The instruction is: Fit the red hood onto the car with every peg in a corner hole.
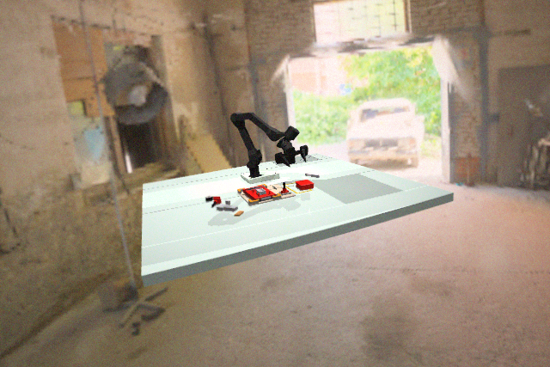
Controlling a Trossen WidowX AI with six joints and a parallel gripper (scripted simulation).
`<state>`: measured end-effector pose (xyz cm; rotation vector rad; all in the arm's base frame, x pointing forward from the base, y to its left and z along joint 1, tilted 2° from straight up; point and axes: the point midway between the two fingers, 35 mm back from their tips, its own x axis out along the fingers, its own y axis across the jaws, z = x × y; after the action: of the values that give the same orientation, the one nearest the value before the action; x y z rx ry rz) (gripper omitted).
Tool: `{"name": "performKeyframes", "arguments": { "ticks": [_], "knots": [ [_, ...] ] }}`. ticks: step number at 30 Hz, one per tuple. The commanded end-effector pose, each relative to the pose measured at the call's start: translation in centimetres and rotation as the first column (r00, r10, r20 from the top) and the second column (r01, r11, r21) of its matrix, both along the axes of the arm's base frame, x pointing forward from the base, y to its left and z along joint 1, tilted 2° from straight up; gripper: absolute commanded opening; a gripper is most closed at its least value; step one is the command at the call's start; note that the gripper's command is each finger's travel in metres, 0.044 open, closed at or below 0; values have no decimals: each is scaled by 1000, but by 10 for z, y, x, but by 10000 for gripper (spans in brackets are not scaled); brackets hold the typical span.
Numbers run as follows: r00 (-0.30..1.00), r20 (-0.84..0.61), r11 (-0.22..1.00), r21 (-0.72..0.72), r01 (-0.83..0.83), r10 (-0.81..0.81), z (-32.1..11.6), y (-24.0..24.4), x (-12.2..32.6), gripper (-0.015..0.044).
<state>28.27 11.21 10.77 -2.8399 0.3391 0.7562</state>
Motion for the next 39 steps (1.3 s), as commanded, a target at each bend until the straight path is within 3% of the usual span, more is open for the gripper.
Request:
{"name": "performKeyframes", "arguments": {
  "ticks": [1,7,13,19,29,39],
  "knots": [
    [1000,-8,1000,0,-1,1,-3,1,0,440],
    [1000,-8,1000,0,-1,1,-3,1,0,282],
    [990,-59,969,204,138,-128,-5,5,10,440],
    [936,-171,829,434,351,-307,-9,9,21,440],
    [711,-432,373,634,677,-555,-16,12,37,440],
    [319,-696,-236,577,782,-644,-21,10,49,440]
  ]
}}
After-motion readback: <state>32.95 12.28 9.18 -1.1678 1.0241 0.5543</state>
